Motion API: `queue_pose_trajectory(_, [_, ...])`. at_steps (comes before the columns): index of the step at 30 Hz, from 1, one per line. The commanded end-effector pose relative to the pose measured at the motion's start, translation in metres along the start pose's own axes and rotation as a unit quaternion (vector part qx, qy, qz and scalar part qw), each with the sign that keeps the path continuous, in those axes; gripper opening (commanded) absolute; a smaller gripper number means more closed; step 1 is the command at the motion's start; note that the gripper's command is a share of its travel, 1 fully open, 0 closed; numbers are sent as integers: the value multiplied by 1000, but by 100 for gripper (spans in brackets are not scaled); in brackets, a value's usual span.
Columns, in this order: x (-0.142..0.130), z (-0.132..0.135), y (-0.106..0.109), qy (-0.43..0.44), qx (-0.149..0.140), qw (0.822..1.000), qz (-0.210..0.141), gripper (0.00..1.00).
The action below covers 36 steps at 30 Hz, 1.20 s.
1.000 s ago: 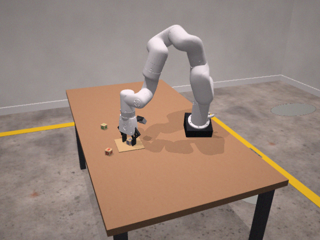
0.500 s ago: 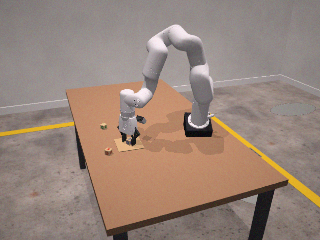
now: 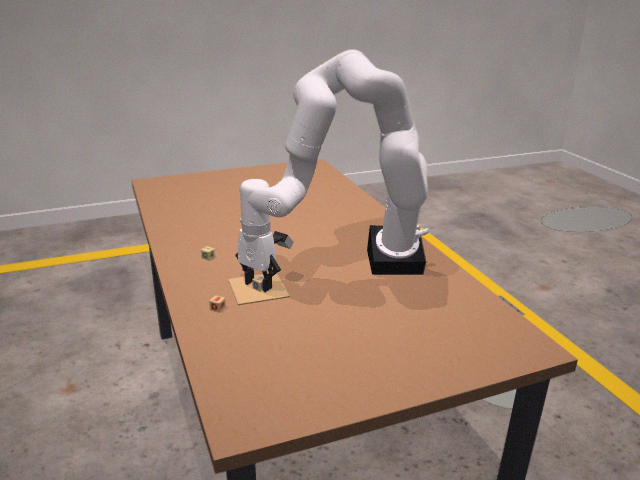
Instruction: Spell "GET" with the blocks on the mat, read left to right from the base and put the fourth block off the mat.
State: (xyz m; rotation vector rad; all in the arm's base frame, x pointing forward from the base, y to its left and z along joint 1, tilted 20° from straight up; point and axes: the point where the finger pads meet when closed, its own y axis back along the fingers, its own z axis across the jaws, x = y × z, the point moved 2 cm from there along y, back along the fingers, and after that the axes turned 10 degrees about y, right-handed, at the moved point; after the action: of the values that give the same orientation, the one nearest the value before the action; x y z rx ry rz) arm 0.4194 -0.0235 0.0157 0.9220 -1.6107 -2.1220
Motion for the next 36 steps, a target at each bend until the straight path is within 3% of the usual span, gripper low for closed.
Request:
queue_pose_trajectory(1, [-1, -1, 1, 0, 2, 1000, -1, 47])
queue_pose_trajectory(16, [-1, -1, 1, 0, 2, 1000, -1, 47])
queue_pose_trajectory(17, [-1, -1, 1, 0, 2, 1000, -1, 27])
queue_pose_trajectory(36, [-1, -1, 1, 0, 2, 1000, -1, 27])
